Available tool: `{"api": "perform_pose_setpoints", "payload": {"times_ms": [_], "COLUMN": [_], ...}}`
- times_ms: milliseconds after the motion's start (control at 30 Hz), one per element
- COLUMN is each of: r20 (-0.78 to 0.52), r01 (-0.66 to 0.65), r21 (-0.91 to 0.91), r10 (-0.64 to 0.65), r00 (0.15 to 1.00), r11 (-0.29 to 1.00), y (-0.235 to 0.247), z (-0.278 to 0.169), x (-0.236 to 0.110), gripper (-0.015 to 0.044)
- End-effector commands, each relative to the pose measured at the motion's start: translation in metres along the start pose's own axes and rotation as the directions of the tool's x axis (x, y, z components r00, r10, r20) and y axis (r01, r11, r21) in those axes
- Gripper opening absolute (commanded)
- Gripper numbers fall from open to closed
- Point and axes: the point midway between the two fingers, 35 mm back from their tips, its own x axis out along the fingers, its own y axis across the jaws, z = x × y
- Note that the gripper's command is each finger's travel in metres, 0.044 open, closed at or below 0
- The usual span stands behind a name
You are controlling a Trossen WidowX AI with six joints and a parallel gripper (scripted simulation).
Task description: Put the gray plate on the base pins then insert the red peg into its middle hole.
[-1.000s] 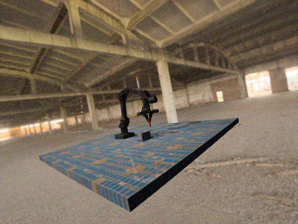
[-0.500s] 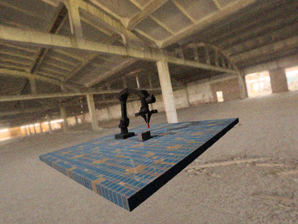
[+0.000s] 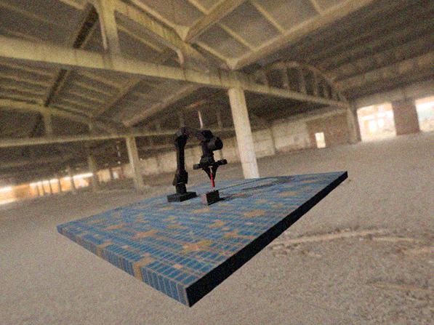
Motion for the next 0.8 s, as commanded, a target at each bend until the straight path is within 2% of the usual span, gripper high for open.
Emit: {"api": "perform_pose_setpoints", "payload": {"times_ms": [0, 433, 767], "r20": [-0.003, -0.001, -0.001], "r01": [-0.005, -0.004, -0.004], "r21": [-0.001, 0.003, 0.004], "r10": [0.005, 0.004, 0.004], "r00": [1.0, 1.0, 1.0], "r11": [1.0, 1.0, 1.0], "y": [-0.001, -0.011, -0.011], "z": [0.011, 0.051, 0.052], "x": [-0.001, 0.0, 0.0], "gripper": [0.0, 0.0, 0.0]}}
